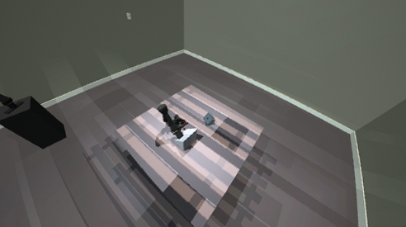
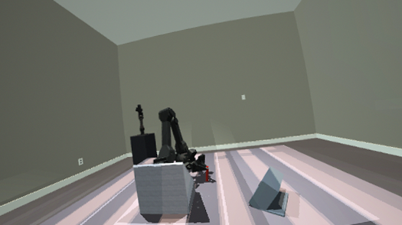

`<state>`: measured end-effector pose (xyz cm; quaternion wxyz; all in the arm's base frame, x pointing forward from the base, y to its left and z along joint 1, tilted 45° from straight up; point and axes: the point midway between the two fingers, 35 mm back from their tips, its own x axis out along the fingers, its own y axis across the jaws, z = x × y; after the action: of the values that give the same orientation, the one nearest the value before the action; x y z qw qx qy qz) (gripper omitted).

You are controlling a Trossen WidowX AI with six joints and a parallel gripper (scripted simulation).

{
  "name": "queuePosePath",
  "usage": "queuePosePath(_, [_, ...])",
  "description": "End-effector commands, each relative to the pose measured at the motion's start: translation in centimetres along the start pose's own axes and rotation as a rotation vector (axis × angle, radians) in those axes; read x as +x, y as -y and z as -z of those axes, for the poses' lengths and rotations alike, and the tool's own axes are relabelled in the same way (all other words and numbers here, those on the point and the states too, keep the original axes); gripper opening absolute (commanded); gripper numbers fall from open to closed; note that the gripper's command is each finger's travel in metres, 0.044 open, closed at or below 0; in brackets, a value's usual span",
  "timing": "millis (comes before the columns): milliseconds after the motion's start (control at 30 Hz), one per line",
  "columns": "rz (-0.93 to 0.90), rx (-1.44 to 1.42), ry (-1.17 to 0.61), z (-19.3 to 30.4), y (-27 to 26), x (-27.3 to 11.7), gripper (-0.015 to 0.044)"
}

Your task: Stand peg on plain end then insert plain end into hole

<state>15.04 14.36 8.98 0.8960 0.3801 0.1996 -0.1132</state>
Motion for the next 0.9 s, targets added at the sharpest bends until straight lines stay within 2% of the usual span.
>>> queuePosePath(0, [0.0,0.0,-0.001,0.21,0.01,-0.11,0.005])
queuePosePath(600, [-0.002,0.0,0.024,0.32,0.03,-0.31,0.005])
queuePosePath(633, [-0.003,0.0,0.026,0.12,0.02,-0.22,0.0056])
queuePosePath(733, [-0.003,0.0,0.027,0.12,0.03,-0.22,0.013])
queuePosePath(867, [-0.003,0.0,0.027,0.12,0.03,-0.22,0.013])
